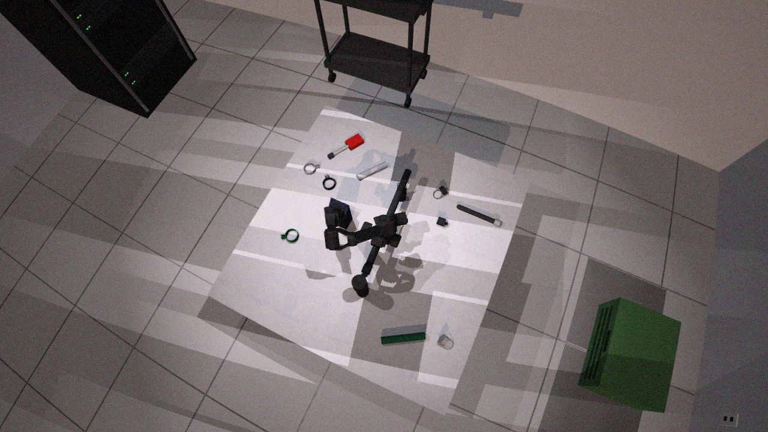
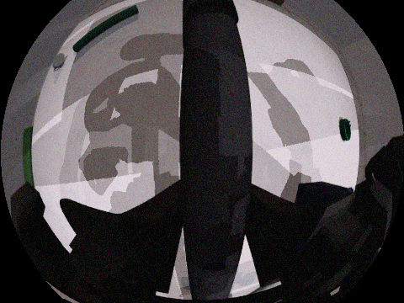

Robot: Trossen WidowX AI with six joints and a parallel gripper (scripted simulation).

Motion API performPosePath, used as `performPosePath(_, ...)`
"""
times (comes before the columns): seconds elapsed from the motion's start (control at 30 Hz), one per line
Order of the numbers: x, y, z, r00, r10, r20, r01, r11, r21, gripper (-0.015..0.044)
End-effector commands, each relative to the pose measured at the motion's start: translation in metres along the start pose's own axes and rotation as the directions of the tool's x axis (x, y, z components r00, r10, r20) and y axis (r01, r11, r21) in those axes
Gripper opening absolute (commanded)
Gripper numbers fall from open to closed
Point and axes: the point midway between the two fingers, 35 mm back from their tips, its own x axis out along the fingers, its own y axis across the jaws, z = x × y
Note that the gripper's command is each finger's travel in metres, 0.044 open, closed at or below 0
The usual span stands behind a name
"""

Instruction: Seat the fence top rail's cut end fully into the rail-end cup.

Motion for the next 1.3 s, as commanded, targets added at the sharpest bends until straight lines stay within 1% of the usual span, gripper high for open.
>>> performPosePath(0.0, -0.004, 0.004, 0.005, 1.000, 0.019, 0.003, -0.019, 1.000, 0.010, 0.0000)
performPosePath(1.27, 0.000, 0.004, 0.022, 1.000, 0.019, 0.004, -0.019, 1.000, 0.010, 0.0000)
